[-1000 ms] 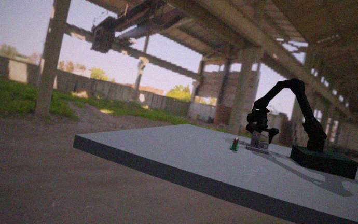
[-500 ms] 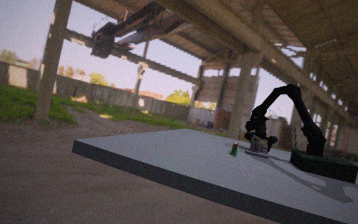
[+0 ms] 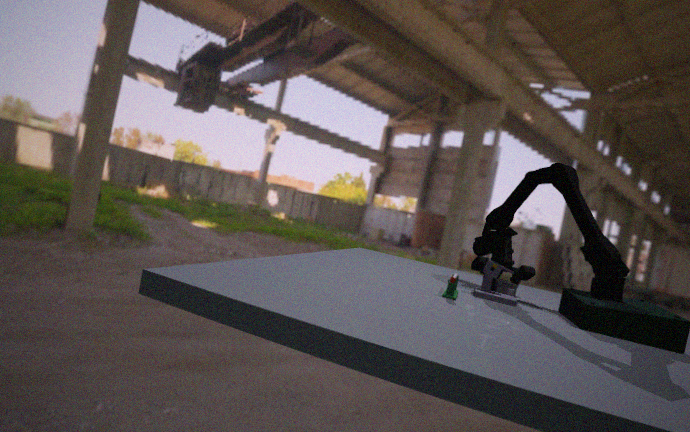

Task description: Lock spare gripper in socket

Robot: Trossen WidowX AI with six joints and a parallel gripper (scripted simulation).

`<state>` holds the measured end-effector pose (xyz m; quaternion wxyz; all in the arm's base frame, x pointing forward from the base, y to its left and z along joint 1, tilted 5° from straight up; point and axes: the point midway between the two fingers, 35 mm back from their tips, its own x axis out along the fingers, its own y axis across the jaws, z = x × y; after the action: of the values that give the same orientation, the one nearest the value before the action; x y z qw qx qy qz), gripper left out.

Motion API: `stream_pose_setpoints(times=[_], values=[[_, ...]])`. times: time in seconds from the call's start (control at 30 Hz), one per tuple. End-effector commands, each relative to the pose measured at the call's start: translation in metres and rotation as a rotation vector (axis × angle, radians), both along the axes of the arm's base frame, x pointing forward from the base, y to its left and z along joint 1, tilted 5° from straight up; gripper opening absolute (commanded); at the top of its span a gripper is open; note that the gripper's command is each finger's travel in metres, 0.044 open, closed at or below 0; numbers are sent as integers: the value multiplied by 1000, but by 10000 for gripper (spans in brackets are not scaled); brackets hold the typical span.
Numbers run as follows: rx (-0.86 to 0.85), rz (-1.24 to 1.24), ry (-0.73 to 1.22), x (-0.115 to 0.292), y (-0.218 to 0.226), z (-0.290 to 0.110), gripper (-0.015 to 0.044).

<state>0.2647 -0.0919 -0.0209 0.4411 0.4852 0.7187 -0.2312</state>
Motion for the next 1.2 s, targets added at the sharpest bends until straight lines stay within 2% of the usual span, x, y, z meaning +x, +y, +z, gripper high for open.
stream_pose_setpoints(times=[0.0,0.1,0.37,0.8,1.17], values=[[3,-8,2,0,1,0,236],[3,-8,2,0,1,0,216],[3,-8,2,1,-3,27,6],[2,-8,2,-9,-6,115,0],[2,-15,2,-8,-5,114,0]])
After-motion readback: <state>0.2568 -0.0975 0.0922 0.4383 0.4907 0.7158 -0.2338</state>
